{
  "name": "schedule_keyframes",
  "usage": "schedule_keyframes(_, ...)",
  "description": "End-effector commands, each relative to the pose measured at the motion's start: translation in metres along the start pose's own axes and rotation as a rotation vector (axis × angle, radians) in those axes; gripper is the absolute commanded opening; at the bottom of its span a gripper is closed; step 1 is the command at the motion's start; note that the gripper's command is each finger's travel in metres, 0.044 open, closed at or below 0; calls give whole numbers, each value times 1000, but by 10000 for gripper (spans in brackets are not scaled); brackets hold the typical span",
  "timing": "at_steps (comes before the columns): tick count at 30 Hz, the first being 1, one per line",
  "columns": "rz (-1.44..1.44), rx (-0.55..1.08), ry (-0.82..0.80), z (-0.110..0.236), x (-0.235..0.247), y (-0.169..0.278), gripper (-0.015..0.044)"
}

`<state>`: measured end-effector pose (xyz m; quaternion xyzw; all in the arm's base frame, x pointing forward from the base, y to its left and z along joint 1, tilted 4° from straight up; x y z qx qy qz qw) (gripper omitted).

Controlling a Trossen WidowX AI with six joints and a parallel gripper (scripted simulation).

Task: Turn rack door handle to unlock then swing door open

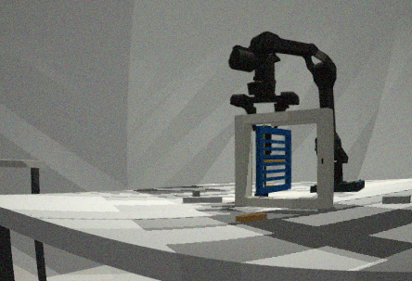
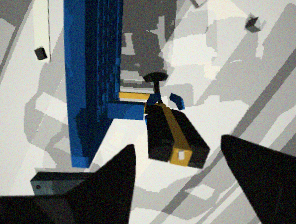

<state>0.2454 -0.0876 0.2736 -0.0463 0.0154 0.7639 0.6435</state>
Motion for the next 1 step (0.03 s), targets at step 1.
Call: schedule_keyframes(1, 6, -10, 5, 7, 0, 1, 282)
Point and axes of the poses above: the point midway between the two fingers, 35 mm back from their tips, its own z axis back along the fingers, its own x axis across the jaws, y = z × x, the point moved 7 cm from there along z, back along the fingers, and after that the axes turned 6 degrees about -z, right-handed, at the moved point
